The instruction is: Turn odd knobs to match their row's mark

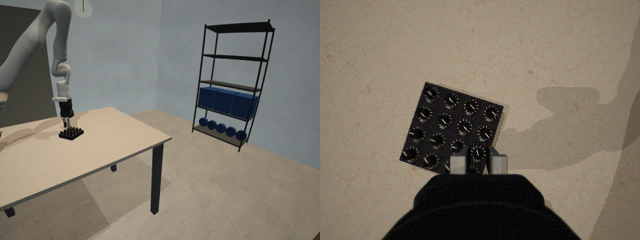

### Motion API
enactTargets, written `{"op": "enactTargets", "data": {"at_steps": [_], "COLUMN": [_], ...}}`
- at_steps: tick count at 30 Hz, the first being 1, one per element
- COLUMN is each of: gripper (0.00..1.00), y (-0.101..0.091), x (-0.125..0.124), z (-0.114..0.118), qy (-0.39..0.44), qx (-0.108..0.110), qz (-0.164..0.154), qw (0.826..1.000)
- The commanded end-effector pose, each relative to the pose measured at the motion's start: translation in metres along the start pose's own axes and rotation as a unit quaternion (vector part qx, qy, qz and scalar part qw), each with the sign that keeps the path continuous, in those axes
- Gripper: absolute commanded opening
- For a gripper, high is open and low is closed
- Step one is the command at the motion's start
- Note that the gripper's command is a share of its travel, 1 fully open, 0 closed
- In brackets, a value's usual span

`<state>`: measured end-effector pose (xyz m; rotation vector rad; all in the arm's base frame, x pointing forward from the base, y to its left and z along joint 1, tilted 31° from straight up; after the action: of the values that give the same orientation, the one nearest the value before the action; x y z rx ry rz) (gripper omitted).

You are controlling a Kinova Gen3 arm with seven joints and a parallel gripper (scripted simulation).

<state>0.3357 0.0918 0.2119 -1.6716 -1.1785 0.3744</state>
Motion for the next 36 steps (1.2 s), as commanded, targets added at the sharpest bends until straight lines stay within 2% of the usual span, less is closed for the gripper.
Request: {"op": "enactTargets", "data": {"at_steps": [1, 36], "gripper": [0.46, 0.46], "y": [0.000, 0.014], "x": [0.000, 0.000], "z": [0.000, 0.000], "qy": [0.000, 0.000], "qx": [0.000, 0.000], "qz": [-0.001, -0.001], "qw": [1.000, 1.000]}}
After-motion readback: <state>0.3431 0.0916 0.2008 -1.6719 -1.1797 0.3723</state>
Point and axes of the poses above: the point where the finger pads meet when closed, its own y axis out along the fingers, its own z axis across the jaws, x = y × z, the point moved 7 cm from there along -y, back along the fingers, and after that the axes turned 5 degrees about y, right-handed, at the moved point
